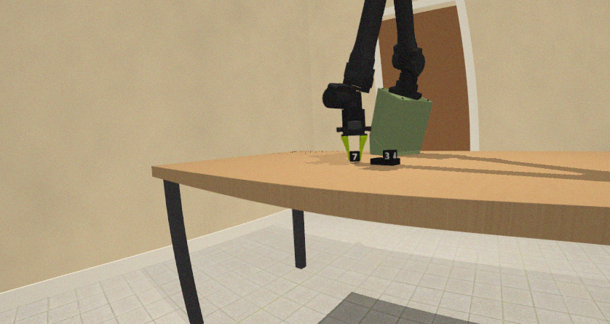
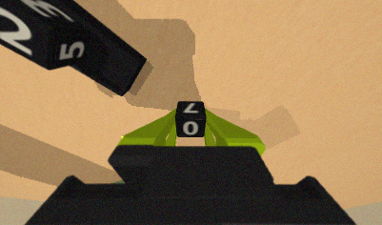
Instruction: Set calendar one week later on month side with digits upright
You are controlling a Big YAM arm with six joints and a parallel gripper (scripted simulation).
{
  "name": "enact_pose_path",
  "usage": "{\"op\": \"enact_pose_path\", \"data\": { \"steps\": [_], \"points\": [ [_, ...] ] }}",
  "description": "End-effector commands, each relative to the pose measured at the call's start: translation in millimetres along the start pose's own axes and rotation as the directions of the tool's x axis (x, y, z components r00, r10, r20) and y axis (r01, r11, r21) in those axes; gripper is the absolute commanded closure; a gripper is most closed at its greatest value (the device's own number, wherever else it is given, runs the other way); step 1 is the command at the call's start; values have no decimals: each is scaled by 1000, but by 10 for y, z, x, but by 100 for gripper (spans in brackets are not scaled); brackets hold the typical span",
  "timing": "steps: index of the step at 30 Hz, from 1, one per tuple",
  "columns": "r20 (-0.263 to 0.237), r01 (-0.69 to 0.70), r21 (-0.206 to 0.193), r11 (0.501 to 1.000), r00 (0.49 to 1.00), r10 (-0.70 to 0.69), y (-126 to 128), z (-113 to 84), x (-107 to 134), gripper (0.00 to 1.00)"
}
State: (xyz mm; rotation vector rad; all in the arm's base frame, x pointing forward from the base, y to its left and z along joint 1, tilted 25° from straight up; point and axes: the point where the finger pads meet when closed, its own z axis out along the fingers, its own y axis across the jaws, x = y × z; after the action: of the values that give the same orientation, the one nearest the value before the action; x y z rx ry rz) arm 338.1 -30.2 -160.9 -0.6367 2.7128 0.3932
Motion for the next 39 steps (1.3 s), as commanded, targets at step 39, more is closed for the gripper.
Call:
{"op": "enact_pose_path", "data": {
  "steps": [39],
  "points": [
    [-4,18,-4,1000,1000,-18,41,31,25,75]
  ]
}}
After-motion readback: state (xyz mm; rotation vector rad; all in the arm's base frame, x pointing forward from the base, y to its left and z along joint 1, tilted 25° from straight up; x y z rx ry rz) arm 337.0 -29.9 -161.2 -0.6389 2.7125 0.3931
